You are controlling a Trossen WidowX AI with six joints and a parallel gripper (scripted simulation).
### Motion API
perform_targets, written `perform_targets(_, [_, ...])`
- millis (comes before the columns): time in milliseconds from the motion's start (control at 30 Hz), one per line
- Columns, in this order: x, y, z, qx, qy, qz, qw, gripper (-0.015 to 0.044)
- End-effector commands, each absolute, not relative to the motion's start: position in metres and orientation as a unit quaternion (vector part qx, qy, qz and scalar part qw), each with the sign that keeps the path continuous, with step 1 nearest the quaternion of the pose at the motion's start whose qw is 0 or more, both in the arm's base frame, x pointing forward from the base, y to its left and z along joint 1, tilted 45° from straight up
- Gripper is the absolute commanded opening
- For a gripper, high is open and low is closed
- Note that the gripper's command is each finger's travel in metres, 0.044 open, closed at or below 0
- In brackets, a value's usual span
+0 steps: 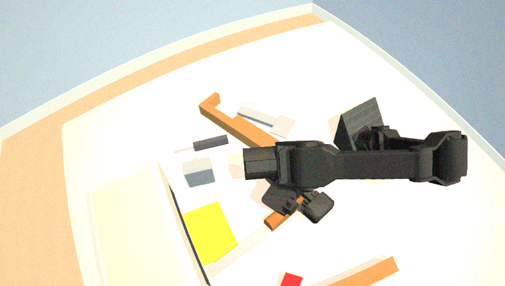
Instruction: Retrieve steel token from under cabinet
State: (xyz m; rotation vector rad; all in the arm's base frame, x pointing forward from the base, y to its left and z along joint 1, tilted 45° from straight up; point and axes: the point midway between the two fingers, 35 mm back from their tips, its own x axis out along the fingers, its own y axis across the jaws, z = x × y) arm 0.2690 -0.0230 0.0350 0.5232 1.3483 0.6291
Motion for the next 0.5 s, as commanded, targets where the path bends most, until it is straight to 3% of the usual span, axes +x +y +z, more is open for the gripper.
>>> perform_targets(0, [0.269, -0.018, 0.031, 0.238, 0.607, 0.284, 0.703, 0.0270])
perform_targets(467, [0.270, -0.002, 0.016, 0.239, 0.606, 0.285, 0.703, 0.0270])
